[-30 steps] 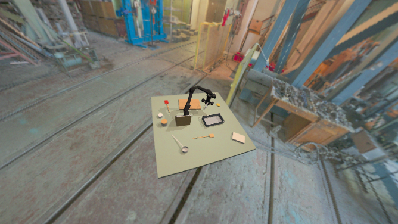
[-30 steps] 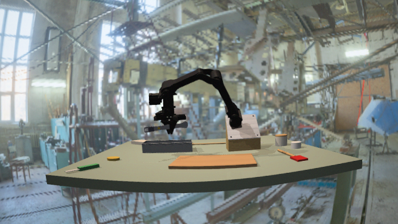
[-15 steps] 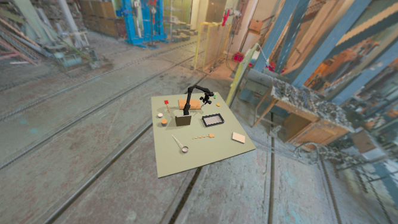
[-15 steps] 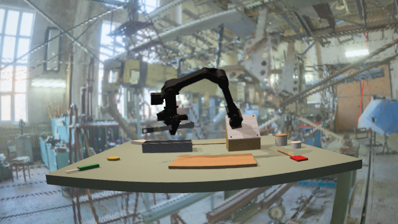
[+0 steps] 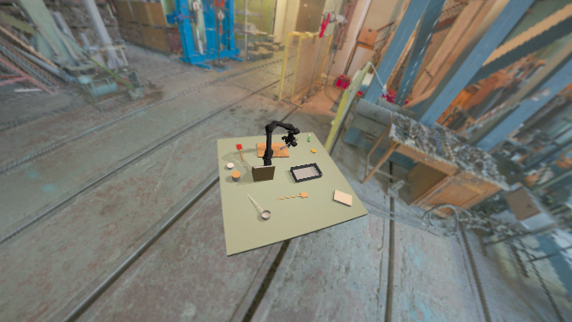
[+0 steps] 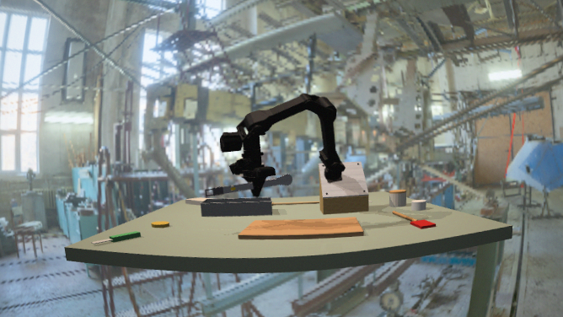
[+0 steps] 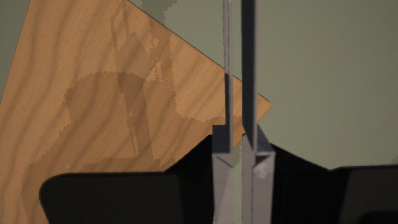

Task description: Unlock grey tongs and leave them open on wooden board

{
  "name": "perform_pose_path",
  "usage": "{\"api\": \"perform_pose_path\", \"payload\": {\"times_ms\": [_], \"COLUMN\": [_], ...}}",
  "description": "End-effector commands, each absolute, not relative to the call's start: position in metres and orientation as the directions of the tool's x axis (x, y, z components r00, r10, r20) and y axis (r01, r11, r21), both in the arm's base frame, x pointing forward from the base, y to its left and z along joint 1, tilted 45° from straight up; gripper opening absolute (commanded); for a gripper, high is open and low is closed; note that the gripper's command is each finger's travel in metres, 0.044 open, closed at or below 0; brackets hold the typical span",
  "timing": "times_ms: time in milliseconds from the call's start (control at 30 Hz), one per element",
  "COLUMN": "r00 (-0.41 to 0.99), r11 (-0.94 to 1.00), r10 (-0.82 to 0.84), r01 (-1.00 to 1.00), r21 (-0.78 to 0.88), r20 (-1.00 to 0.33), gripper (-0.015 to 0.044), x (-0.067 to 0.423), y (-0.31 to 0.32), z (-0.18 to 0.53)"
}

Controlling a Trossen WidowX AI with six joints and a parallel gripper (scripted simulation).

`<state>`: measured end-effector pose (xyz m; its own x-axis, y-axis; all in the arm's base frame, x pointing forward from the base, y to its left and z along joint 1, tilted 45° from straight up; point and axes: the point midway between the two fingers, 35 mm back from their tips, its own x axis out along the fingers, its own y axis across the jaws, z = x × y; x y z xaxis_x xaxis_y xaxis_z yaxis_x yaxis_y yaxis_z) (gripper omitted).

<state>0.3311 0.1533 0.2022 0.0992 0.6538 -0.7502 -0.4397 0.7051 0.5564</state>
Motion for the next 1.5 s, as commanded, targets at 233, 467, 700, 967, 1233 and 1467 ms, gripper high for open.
{"api": "perform_pose_path", "payload": {"times_ms": [233, 467, 700, 967, 1233, 1467], "r00": [0.122, 0.128, 0.133, 0.138, 0.139, 0.141], "r11": [0.751, 0.758, 0.746, 0.707, 0.665, 0.667], "r10": [0.647, 0.651, 0.663, 0.685, 0.705, 0.703], "r01": [-0.277, -0.159, -0.038, 0.107, 0.209, 0.21], "r21": [0.6, 0.632, 0.665, 0.699, 0.717, 0.715], "r20": [-0.753, -0.748, -0.736, -0.715, -0.695, -0.697], "gripper": [-0.015, -0.015, -0.015, -0.015, -0.015, -0.015], "x": [0.297, 0.27, 0.241, 0.207, 0.183, 0.183], "y": [0.19, 0.212, 0.23, 0.245, 0.252, 0.252], "z": [0.235, 0.254, 0.272, 0.293, 0.306, 0.306]}}
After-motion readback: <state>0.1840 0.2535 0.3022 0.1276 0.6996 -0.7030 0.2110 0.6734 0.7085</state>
